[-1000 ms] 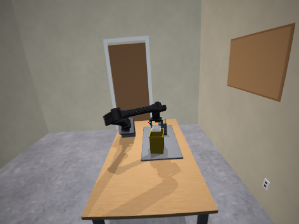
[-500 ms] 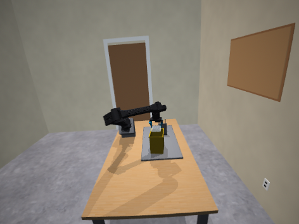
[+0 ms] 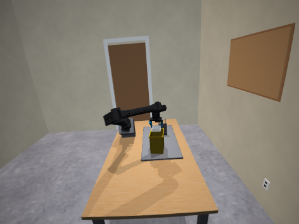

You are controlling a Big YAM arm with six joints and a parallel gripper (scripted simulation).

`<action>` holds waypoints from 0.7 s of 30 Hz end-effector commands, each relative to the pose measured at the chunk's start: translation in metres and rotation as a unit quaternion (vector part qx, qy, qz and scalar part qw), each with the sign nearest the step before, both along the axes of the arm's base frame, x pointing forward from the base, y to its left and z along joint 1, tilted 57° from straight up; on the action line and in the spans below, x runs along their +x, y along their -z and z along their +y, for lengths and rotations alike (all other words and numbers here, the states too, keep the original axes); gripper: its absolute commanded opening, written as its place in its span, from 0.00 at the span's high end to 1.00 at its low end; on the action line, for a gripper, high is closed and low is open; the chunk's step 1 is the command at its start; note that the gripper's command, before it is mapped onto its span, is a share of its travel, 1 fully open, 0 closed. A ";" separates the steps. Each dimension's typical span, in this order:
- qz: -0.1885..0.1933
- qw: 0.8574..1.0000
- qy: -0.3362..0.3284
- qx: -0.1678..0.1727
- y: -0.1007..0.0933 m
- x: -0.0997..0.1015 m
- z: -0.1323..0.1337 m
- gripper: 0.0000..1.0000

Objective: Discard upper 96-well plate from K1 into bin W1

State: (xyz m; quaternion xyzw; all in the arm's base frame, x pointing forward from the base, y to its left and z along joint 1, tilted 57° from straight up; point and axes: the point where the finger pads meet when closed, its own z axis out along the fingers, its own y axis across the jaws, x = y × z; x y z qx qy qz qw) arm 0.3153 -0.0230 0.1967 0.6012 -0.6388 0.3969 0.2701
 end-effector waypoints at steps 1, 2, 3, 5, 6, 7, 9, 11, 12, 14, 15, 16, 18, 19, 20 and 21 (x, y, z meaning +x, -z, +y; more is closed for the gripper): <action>0.000 1.000 -0.004 0.001 0.005 -0.001 0.006 1.00; 0.000 1.000 -0.004 0.001 0.005 -0.001 0.006 1.00; 0.000 1.000 -0.004 0.001 0.005 -0.001 0.006 1.00; 0.000 1.000 -0.004 0.001 0.005 -0.001 0.006 1.00; 0.000 1.000 -0.004 0.001 0.004 -0.001 0.006 1.00; 0.002 1.000 0.001 0.002 0.005 0.000 -0.002 1.00; -0.002 1.000 0.002 0.002 0.004 0.000 -0.006 1.00; -0.006 1.000 0.002 0.003 0.004 0.000 -0.009 1.00; -0.006 1.000 0.002 0.003 0.005 0.000 -0.011 1.00; -0.006 1.000 0.002 0.003 0.006 0.001 -0.014 1.00; -0.006 1.000 0.002 0.003 0.007 0.001 -0.015 1.00; -0.006 1.000 0.002 0.002 0.008 0.001 -0.017 1.00; -0.004 1.000 0.002 0.002 0.011 0.002 -0.019 1.00; -0.004 1.000 0.002 0.002 0.011 0.002 -0.021 1.00; -0.005 1.000 0.002 0.002 0.012 0.002 -0.022 1.00; -0.005 1.000 0.002 0.002 0.012 0.002 -0.022 1.00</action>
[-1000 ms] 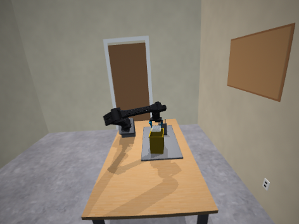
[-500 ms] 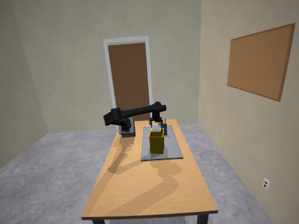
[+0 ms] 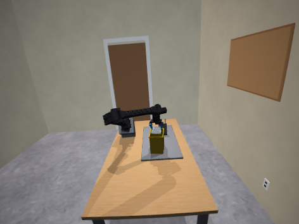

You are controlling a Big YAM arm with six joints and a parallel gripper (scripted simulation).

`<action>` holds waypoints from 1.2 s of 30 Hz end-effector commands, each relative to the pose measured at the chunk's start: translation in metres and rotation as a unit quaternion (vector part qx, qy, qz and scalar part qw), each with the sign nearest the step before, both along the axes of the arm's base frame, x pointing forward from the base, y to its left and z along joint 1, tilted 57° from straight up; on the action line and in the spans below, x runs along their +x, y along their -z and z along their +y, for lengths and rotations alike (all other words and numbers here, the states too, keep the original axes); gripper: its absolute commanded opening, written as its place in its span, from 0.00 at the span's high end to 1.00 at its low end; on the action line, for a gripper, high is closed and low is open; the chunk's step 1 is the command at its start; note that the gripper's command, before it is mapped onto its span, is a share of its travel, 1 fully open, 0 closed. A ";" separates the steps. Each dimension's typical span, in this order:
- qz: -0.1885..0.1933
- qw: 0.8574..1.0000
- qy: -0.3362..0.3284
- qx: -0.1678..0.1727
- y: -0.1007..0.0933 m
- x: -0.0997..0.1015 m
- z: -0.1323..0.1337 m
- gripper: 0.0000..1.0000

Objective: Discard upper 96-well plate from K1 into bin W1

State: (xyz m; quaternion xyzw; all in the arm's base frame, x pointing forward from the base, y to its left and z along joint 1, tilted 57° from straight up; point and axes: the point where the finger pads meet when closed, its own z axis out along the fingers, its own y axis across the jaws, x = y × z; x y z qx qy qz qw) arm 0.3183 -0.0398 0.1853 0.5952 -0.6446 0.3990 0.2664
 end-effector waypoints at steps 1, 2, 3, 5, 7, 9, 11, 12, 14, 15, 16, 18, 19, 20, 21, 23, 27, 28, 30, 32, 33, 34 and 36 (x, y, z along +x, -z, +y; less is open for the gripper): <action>0.002 1.000 -0.003 0.001 0.000 -0.001 -0.005 1.00; 0.002 1.000 -0.003 0.001 0.001 -0.001 -0.007 1.00; 0.001 1.000 -0.003 0.001 0.002 -0.001 -0.008 1.00; 0.001 1.000 -0.003 0.001 0.003 0.000 -0.011 1.00; 0.006 1.000 -0.003 0.000 0.006 0.000 -0.011 1.00; 0.006 1.000 -0.003 0.000 0.006 0.000 -0.011 1.00; 0.006 1.000 -0.005 0.000 0.006 0.000 -0.010 1.00; 0.006 1.000 -0.005 0.000 0.006 0.000 -0.010 1.00; 0.006 1.000 -0.005 0.000 0.006 0.000 -0.010 1.00; 0.006 1.000 -0.005 0.000 0.005 0.000 -0.010 1.00; 0.006 1.000 -0.005 0.000 0.005 0.000 -0.010 1.00; 0.006 1.000 -0.005 0.000 0.005 0.000 -0.010 1.00; 0.005 1.000 -0.004 0.000 0.005 0.000 -0.010 1.00; 0.005 1.000 -0.004 0.000 0.005 0.000 -0.010 1.00; 0.005 1.000 -0.004 0.000 0.005 0.000 -0.010 1.00; 0.005 1.000 -0.004 0.000 0.005 0.000 -0.011 1.00; 0.005 1.000 -0.004 0.000 0.005 0.000 -0.011 1.00; 0.004 1.000 -0.003 0.000 0.005 0.000 -0.011 1.00; 0.004 1.000 -0.003 0.000 0.004 0.000 -0.011 1.00; 0.004 1.000 -0.003 0.000 0.004 0.000 -0.011 1.00; 0.004 1.000 -0.003 0.000 0.004 0.000 -0.011 1.00; 0.004 1.000 -0.003 0.000 0.004 0.000 -0.011 1.00; 0.004 1.000 -0.003 0.000 0.004 0.000 -0.011 1.00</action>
